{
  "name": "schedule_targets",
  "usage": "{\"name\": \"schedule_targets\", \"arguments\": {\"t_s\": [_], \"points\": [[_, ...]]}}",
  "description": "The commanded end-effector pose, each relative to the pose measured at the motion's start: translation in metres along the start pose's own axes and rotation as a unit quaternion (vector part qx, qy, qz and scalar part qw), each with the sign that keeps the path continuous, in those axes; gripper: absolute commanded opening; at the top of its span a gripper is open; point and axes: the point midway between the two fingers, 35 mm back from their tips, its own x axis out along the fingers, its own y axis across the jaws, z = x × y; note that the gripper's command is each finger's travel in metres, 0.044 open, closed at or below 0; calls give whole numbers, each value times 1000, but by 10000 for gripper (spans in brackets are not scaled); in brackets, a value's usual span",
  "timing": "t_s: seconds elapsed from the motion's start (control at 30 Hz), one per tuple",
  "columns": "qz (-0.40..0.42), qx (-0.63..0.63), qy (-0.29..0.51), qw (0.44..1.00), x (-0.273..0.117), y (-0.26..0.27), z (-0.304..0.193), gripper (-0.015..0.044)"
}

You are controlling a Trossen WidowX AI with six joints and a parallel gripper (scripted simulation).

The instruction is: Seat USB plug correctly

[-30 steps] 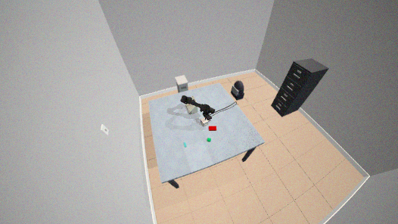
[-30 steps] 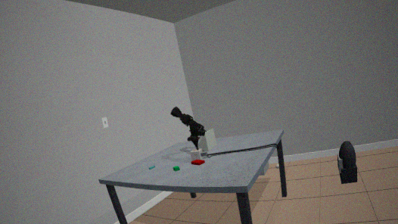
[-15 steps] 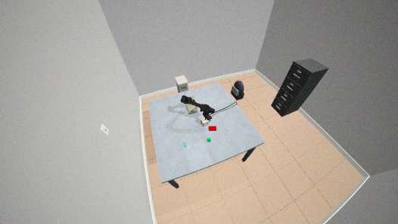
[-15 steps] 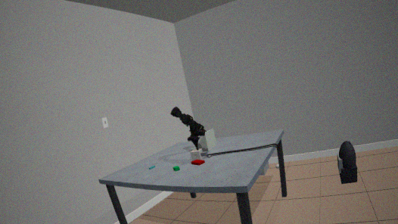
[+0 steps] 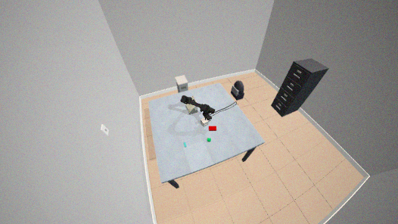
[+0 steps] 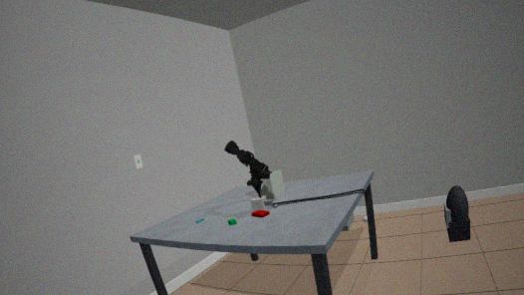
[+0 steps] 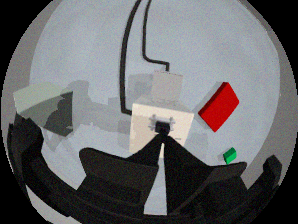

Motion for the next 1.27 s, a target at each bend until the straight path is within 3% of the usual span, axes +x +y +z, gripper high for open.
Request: {"name": "schedule_targets", "arguments": {"t_s": [0.0, 0.13, 0.27, 1.23], "points": [[2, -2, 1, 1000, 3, 1, -1, 0], [2, -2, 1, 1000, 3, 1, -1, 0], [0, 0, 0, 1000, 0, 0, 0, 95], [0, 0, 0, 1000, -11, 0, 0, 95]]}}
